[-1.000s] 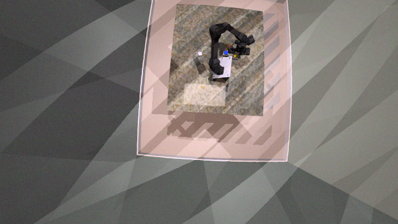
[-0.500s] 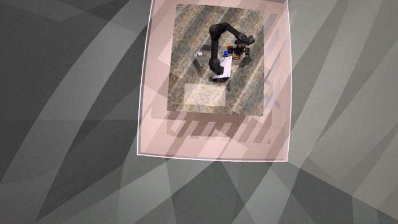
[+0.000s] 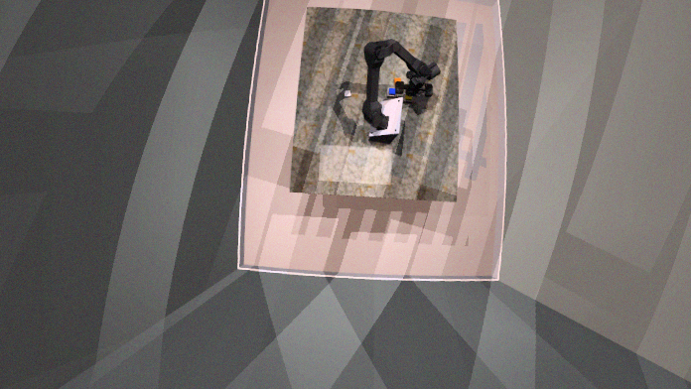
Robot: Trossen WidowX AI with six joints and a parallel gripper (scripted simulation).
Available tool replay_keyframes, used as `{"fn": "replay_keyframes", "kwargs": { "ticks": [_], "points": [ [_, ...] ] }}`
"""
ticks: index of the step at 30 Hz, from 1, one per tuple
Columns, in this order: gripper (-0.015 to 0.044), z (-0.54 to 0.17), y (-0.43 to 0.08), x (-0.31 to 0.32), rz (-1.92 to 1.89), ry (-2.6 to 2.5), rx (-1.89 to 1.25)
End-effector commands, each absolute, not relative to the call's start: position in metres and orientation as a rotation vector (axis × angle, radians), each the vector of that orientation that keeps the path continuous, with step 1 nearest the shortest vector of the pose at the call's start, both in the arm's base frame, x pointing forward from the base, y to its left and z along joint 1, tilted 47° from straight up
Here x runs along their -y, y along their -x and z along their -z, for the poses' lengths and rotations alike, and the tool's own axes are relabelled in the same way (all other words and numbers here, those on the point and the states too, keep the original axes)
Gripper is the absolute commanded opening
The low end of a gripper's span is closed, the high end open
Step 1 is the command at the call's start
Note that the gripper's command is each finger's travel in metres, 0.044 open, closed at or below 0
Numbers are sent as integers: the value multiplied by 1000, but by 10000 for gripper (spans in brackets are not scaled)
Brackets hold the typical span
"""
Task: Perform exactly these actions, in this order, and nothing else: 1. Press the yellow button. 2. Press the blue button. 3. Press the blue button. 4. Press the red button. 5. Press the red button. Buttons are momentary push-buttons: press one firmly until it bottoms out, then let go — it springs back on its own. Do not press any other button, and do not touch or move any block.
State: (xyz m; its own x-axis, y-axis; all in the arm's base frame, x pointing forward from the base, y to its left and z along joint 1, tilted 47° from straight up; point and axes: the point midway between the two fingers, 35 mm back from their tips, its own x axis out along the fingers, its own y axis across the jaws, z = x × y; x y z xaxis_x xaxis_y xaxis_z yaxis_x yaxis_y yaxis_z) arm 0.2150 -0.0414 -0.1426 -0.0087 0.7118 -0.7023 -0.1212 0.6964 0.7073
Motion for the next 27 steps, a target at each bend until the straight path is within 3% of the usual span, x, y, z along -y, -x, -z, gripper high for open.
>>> {"fn": "replay_keyframes", "kwargs": {
  "ticks": [1,27],
  "points": [
    [20,148,-213,34,-710,-536,-1444],
    [20,150,-213,33,-711,-528,-1441]
  ]
}}
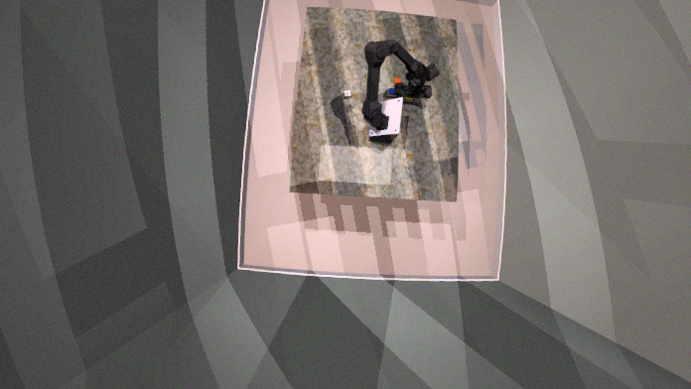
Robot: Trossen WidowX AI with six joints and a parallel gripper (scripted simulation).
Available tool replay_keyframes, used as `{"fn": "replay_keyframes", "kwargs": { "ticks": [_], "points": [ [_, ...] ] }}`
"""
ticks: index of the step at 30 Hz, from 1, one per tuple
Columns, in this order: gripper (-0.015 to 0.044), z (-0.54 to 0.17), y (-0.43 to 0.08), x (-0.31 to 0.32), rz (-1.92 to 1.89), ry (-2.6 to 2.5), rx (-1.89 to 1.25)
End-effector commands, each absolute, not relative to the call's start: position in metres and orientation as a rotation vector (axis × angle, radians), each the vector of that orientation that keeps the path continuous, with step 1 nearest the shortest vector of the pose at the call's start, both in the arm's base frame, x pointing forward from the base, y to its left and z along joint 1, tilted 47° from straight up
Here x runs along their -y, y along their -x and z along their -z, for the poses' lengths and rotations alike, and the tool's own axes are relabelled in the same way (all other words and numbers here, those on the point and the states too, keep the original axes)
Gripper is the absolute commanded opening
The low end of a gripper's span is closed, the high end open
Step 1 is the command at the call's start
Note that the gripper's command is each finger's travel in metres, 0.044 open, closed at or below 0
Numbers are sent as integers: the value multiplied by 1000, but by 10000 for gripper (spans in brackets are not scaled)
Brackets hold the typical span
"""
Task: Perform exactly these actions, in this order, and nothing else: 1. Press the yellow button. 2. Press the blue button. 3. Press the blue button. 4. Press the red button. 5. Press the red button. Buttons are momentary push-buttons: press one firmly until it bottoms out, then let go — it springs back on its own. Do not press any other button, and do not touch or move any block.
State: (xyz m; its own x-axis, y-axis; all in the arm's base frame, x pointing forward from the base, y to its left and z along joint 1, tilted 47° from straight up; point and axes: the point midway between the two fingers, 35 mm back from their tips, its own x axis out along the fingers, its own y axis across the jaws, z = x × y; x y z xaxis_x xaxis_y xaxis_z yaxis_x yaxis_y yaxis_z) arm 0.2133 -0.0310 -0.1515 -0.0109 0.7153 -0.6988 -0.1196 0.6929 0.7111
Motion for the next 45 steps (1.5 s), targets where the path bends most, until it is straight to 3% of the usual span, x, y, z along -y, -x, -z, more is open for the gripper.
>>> {"fn": "replay_keyframes", "kwargs": {
  "ticks": [1,17,27,45],
  "points": [
    [20,145,-214,39,-710,-530,-1442],
    [20,86,-214,99,-708,-534,-1446],
    [20,20,-225,34,-712,-539,-1445],
    [20,63,-224,-12,-714,-541,-1444]
  ]
}}
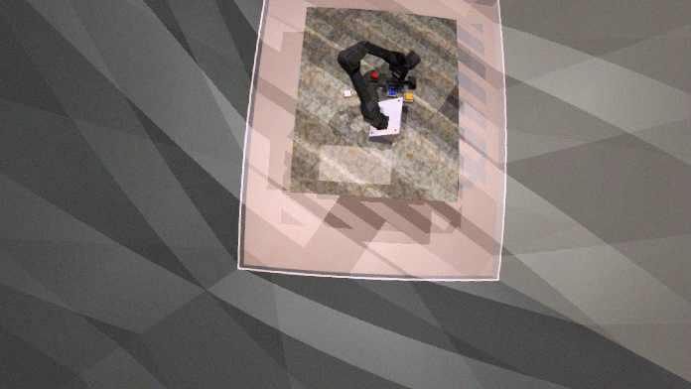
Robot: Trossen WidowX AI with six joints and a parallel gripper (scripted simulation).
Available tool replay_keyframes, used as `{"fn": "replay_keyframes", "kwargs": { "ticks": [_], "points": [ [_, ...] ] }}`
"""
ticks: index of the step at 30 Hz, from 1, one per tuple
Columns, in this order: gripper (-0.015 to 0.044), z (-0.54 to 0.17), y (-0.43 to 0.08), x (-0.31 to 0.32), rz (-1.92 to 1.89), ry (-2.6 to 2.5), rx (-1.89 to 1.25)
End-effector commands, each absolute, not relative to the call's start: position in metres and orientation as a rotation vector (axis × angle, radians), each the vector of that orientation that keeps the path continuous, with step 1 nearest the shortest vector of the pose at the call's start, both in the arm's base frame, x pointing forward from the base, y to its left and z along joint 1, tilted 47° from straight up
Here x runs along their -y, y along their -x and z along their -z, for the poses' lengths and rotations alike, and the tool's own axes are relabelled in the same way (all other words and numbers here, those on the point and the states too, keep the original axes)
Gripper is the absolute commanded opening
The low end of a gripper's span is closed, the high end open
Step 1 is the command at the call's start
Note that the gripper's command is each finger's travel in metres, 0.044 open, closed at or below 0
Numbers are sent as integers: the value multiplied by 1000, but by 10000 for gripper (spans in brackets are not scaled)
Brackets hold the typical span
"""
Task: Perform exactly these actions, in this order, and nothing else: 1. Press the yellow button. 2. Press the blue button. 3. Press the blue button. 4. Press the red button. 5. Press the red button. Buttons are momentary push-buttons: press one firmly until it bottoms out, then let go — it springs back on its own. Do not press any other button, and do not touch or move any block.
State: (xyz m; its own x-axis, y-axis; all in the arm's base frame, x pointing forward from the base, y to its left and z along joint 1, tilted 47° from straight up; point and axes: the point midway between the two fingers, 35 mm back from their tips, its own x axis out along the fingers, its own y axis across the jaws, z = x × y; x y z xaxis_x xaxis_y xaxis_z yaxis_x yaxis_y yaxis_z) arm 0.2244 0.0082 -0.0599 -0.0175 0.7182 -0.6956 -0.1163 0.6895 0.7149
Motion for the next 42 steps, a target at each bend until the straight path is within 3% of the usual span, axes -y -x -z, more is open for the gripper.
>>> {"fn": "replay_keyframes", "kwargs": {
  "ticks": [1,42],
  "points": [
    [20,64,-224,-13,-714,-541,-1444],
    [20,85,-224,-35,-715,-542,-1444]
  ]
}}
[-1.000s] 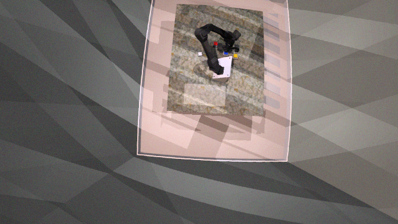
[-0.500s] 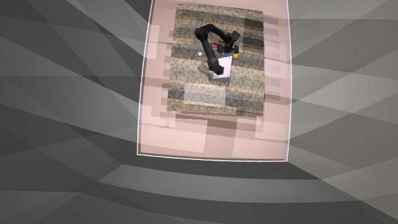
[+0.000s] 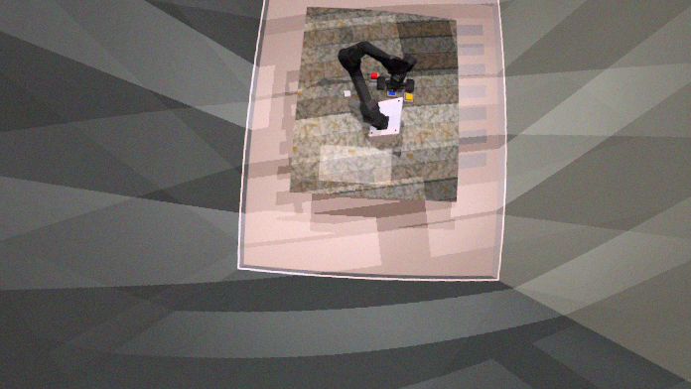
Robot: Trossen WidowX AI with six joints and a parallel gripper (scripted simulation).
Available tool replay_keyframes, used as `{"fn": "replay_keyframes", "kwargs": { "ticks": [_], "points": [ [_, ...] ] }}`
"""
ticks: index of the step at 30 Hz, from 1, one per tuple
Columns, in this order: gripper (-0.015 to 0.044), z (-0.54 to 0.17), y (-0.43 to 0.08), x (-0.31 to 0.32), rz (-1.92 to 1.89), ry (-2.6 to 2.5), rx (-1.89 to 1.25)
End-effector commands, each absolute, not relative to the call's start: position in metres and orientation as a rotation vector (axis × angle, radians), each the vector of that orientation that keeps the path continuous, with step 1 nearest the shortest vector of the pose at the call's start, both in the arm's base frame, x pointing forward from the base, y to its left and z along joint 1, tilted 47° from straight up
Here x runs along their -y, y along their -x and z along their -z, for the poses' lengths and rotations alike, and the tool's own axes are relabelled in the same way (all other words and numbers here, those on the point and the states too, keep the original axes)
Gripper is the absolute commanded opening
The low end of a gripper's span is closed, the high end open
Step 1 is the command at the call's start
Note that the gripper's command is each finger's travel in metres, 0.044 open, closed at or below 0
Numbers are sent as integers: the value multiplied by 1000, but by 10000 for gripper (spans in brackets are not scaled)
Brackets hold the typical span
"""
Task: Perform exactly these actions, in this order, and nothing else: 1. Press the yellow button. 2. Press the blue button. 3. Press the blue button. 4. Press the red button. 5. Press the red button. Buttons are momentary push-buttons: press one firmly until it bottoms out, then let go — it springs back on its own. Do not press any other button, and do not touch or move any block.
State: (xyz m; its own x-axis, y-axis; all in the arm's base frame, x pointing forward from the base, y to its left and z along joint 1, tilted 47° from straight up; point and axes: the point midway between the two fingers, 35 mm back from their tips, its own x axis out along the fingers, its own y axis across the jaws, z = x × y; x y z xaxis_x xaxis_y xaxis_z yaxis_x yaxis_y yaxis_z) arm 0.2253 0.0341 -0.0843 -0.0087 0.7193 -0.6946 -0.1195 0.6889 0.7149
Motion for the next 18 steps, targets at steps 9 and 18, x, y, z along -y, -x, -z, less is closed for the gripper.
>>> {"fn": "replay_keyframes", "kwargs": {
  "ticks": [9,18],
  "points": [
    [20,62,-224,-11,-714,-541,-1444],
    [20,71,-225,-20,-713,-541,-1444]
  ]
}}
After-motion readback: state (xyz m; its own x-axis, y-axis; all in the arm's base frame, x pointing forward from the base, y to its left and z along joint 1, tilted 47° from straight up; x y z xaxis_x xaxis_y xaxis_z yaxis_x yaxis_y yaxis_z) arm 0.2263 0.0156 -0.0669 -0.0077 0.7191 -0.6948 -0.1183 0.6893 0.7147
